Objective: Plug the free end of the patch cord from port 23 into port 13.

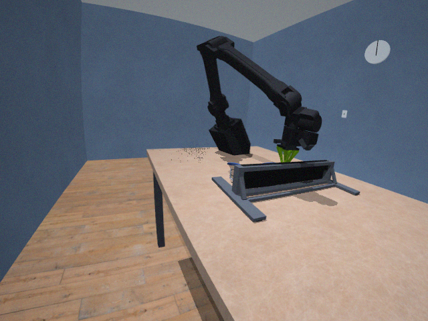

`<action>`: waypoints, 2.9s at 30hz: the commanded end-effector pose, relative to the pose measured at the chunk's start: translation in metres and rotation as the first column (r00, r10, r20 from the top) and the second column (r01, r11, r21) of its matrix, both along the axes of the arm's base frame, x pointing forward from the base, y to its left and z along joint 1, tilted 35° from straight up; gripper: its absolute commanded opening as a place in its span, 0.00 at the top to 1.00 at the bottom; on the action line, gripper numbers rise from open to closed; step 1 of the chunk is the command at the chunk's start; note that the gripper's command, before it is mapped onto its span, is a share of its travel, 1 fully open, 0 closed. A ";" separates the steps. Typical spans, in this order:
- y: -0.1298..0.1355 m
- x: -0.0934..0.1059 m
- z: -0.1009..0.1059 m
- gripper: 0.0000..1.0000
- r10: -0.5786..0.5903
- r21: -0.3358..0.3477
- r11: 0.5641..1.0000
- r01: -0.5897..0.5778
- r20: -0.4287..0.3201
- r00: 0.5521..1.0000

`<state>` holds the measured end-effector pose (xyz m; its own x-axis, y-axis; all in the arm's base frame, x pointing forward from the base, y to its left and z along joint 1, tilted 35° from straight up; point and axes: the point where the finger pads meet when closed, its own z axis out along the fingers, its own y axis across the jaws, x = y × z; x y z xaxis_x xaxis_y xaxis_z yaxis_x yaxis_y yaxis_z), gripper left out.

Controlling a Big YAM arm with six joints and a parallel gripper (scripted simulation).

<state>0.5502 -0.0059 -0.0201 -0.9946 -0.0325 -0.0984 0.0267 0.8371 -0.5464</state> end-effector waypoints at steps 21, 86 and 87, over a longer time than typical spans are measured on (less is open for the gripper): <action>-0.002 0.004 0.011 0.64 -0.006 0.001 1.000 0.006 0.015 1.000; -0.001 0.002 0.016 0.64 0.000 0.001 1.000 0.000 0.022 1.000; -0.001 0.002 0.016 0.64 0.000 0.001 1.000 0.000 0.022 1.000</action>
